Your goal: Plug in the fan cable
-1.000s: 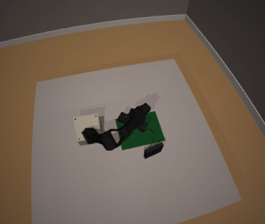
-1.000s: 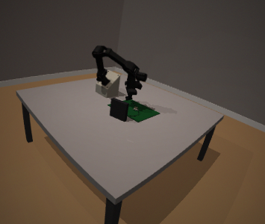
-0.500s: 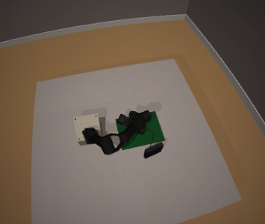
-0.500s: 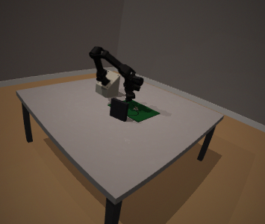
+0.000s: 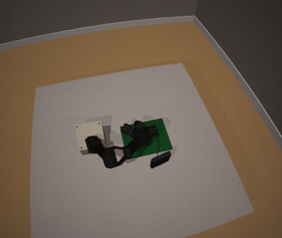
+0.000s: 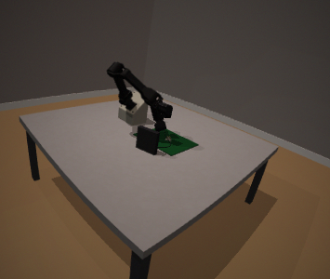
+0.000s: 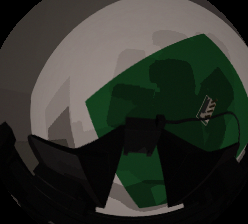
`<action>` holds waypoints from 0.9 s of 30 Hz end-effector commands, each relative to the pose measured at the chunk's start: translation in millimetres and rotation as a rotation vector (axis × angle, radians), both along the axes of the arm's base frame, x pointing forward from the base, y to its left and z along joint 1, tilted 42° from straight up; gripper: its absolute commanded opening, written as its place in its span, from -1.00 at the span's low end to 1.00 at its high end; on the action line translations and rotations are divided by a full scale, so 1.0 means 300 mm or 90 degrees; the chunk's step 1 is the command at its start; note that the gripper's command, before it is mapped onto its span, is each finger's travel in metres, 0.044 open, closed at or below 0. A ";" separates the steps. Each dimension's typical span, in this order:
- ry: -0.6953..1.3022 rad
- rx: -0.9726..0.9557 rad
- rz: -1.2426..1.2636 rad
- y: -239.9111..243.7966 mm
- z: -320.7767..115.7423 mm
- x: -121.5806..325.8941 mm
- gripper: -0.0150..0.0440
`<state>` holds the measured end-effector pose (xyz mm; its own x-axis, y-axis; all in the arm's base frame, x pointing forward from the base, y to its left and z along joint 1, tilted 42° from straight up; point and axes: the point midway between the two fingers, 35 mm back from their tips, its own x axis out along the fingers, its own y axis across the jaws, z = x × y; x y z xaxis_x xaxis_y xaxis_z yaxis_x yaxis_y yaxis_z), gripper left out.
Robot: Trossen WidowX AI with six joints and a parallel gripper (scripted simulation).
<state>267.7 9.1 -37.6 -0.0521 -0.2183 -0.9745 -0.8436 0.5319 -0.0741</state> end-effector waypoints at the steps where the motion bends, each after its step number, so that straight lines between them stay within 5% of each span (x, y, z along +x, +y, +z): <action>1: -0.007 0.038 0.004 0.000 -0.005 -0.005 -0.49; 27: -0.100 0.243 0.046 -0.015 -0.014 -0.003 -0.49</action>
<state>267.0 4.1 -43.4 0.0786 0.1233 -0.9893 -0.8682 0.4962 -0.0071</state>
